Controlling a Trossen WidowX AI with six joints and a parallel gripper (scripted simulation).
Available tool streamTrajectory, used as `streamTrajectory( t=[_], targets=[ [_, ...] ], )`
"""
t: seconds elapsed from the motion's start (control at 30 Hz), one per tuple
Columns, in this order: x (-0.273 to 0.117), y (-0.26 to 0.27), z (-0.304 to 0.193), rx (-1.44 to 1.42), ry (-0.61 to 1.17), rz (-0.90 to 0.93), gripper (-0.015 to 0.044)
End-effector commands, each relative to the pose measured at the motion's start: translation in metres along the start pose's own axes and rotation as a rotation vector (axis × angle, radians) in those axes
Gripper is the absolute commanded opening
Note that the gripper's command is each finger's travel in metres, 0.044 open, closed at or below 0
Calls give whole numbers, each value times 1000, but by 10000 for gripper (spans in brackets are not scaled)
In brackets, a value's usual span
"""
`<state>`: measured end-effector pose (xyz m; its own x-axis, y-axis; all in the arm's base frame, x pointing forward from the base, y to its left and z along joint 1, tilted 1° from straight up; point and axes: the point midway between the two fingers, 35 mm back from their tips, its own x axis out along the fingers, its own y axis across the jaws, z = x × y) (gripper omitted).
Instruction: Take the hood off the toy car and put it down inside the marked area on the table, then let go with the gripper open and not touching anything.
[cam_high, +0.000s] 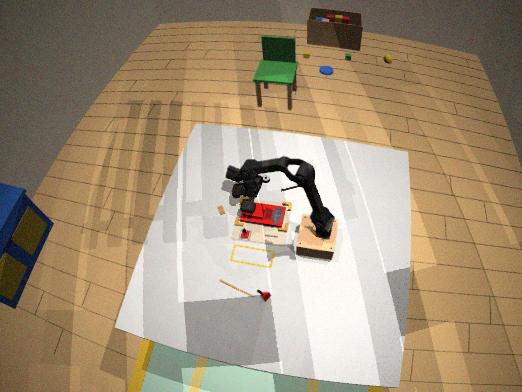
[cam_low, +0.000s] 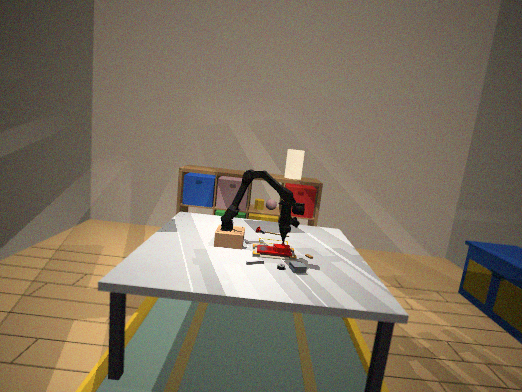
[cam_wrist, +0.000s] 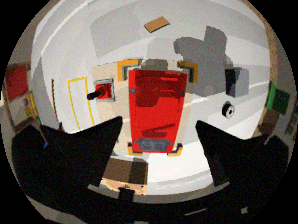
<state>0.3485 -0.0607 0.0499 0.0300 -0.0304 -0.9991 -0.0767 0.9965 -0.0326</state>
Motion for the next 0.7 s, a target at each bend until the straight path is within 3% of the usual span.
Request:
streamTrajectory(
  t=[0.0, 0.67],
  targets=[
    [6, 1, 0, -5, 5, 5, 440],
    [22, 1, 0, -5, 5, 5, 440]
  ],
)
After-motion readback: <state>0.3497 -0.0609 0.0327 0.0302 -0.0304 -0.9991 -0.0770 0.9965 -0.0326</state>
